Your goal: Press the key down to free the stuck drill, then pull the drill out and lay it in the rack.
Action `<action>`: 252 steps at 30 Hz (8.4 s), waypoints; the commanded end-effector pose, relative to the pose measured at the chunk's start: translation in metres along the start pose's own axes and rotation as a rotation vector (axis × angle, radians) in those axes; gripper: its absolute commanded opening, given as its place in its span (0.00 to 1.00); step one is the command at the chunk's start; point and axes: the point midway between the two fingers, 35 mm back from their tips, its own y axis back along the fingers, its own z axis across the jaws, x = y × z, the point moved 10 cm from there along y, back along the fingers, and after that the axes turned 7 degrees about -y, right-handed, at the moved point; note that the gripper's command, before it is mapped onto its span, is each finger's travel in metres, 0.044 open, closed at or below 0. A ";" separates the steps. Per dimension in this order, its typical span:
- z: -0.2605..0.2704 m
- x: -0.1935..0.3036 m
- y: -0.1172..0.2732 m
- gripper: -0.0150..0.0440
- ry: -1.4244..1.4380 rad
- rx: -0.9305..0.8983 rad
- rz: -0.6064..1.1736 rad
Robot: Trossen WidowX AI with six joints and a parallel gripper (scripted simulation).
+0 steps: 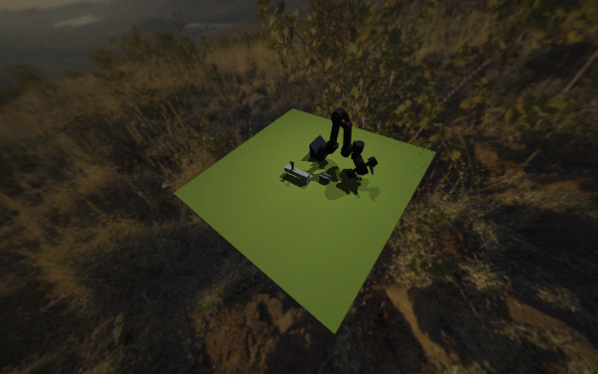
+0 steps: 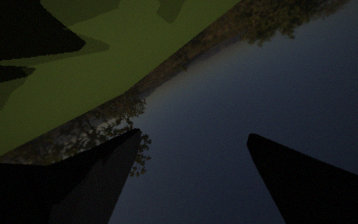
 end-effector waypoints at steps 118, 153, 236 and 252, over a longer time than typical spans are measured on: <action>0.231 0.357 0.097 0.25 -2.394 -1.585 1.573; 0.234 0.345 0.100 0.25 -2.394 -1.585 1.573; 0.172 0.248 -0.021 1.00 -1.386 -1.663 -0.011; 0.172 0.248 -0.021 1.00 -1.386 -1.663 -0.011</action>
